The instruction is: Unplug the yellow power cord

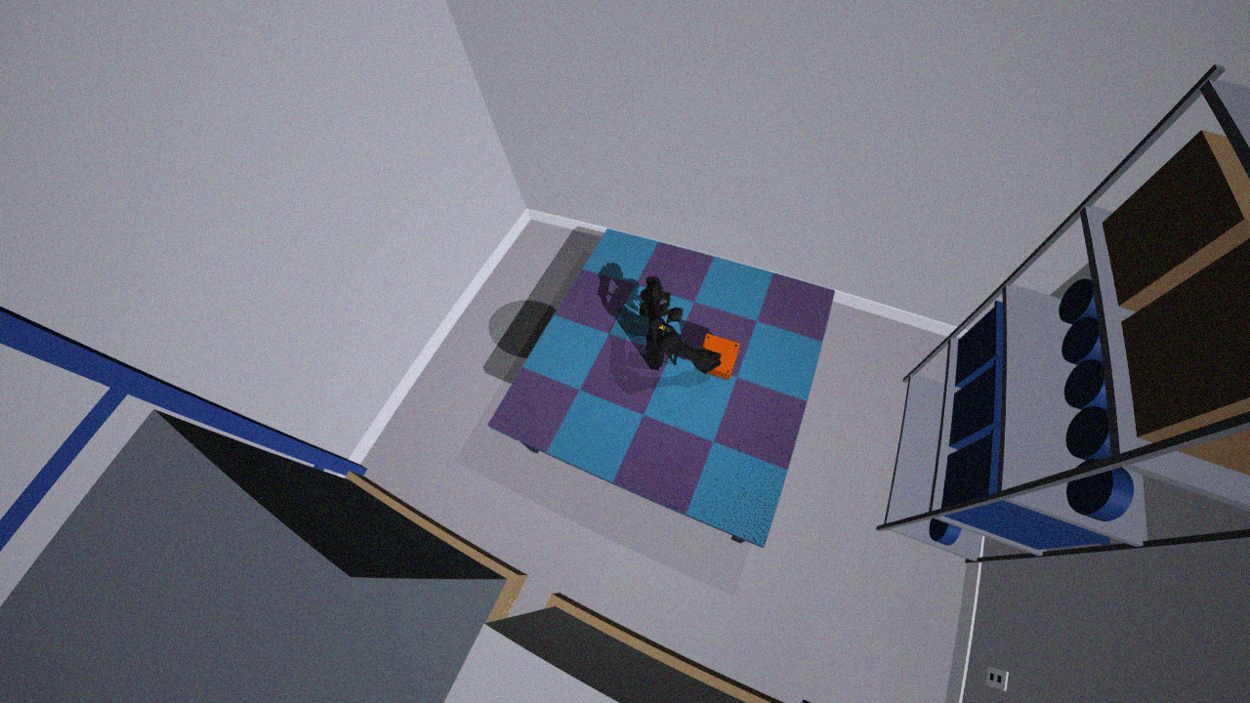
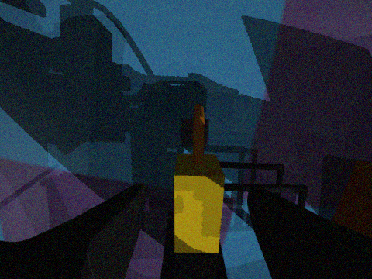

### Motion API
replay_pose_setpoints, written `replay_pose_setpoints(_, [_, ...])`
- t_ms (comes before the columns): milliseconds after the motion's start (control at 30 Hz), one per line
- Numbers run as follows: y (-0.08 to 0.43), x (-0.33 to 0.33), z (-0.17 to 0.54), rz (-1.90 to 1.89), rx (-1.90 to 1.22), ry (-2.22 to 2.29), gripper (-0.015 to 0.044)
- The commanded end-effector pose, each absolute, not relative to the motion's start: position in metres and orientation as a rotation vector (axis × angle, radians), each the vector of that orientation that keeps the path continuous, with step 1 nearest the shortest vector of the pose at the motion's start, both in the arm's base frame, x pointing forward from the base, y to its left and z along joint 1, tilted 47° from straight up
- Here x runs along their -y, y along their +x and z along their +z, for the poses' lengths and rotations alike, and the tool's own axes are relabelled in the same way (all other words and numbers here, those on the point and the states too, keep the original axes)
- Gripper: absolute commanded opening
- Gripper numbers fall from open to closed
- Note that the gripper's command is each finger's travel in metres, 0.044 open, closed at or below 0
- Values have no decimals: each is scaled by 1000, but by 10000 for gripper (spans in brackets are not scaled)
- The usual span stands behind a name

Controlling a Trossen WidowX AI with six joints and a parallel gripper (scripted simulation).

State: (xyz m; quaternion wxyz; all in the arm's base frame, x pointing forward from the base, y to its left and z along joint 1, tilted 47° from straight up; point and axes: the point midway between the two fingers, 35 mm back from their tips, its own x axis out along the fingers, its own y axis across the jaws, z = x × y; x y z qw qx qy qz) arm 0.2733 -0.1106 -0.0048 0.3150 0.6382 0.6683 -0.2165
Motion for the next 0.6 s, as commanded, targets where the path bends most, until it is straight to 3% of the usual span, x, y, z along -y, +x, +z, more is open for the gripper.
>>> replay_pose_setpoints(0, [273,109,-5,-573,-1762,1689,367])
replay_pose_setpoints(100, [275,119,-11,-574,-1761,1688,440])
replay_pose_setpoints(300, [281,158,-37,-575,-1758,1686,440])
replay_pose_setpoints(567, [281,160,-38,-575,-1758,1686,440])
